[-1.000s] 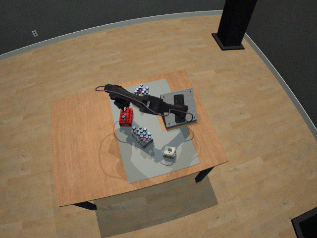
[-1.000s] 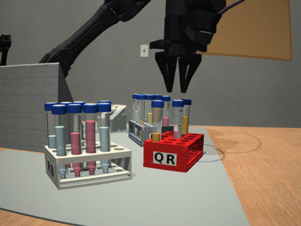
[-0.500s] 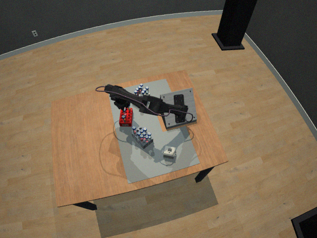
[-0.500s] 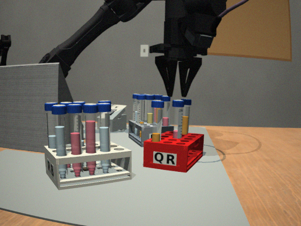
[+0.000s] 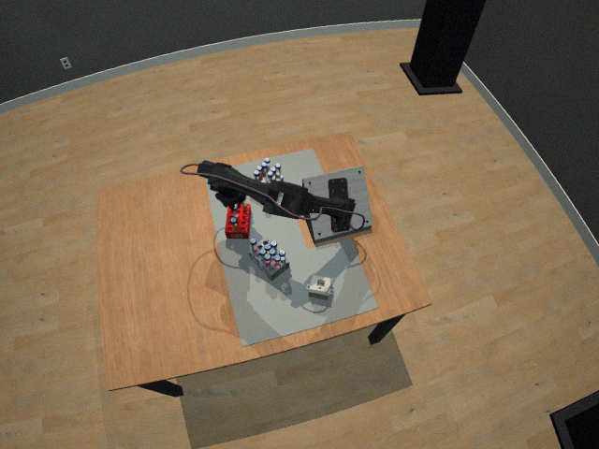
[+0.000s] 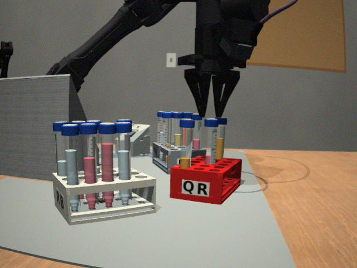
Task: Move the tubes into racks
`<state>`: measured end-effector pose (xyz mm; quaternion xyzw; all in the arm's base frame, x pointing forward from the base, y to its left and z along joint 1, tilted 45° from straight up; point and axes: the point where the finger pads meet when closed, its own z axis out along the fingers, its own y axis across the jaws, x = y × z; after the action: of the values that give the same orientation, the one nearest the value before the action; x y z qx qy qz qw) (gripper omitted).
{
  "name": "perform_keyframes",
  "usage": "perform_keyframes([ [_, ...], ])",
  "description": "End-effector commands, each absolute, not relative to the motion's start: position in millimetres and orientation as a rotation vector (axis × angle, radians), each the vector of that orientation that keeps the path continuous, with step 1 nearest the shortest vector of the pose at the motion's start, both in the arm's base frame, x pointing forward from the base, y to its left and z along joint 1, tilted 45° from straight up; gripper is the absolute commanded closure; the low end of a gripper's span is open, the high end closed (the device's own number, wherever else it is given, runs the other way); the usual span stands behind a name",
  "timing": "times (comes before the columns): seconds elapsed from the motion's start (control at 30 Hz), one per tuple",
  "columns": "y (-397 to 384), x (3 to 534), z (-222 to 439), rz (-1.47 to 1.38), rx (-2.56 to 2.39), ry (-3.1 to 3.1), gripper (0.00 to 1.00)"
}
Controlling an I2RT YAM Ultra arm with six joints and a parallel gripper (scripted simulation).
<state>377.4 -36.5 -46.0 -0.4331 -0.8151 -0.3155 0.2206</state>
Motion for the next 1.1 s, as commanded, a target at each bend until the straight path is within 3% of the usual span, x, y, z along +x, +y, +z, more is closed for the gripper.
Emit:
perform_keyframes([
  [0.0,-39.5,380.3,-39.2,-0.896,-1.220,-2.268,0.70],
  [1.07,-32.7,382.4,-47.0,-0.897,-1.218,-2.280,0.70],
])
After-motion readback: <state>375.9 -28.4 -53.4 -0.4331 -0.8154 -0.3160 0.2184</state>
